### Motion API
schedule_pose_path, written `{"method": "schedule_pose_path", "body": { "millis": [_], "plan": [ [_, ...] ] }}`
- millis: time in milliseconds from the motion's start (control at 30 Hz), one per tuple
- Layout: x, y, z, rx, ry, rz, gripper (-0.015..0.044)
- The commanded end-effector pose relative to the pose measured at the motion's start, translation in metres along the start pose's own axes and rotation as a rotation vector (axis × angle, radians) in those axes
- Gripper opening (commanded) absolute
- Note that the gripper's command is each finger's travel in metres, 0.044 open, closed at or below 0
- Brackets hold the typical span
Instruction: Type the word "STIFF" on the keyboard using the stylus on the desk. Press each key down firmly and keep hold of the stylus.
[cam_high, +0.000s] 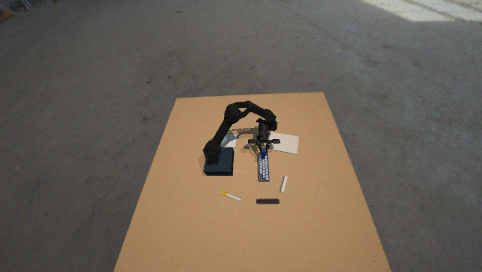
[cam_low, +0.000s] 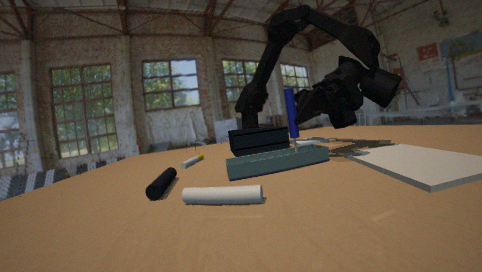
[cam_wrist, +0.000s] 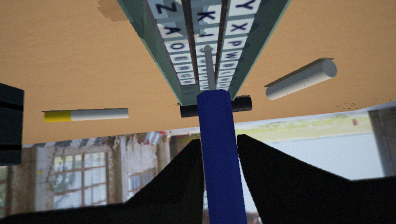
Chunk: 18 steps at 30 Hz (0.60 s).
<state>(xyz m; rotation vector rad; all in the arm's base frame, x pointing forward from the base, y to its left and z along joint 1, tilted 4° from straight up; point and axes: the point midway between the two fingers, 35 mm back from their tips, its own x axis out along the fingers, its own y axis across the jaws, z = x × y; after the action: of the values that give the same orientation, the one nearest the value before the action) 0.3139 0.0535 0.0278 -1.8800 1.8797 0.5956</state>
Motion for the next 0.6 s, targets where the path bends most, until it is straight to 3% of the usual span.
{"method": "schedule_pose_path", "body": {
  "millis": [0, 567],
  "plan": [
    [0.0007, 0.0006, 0.0018, 0.002, -0.002, 0.003, 0.0081],
    [0.004, 0.0006, 0.0076, 0.002, -0.002, 0.003, 0.0081]
  ]
}}
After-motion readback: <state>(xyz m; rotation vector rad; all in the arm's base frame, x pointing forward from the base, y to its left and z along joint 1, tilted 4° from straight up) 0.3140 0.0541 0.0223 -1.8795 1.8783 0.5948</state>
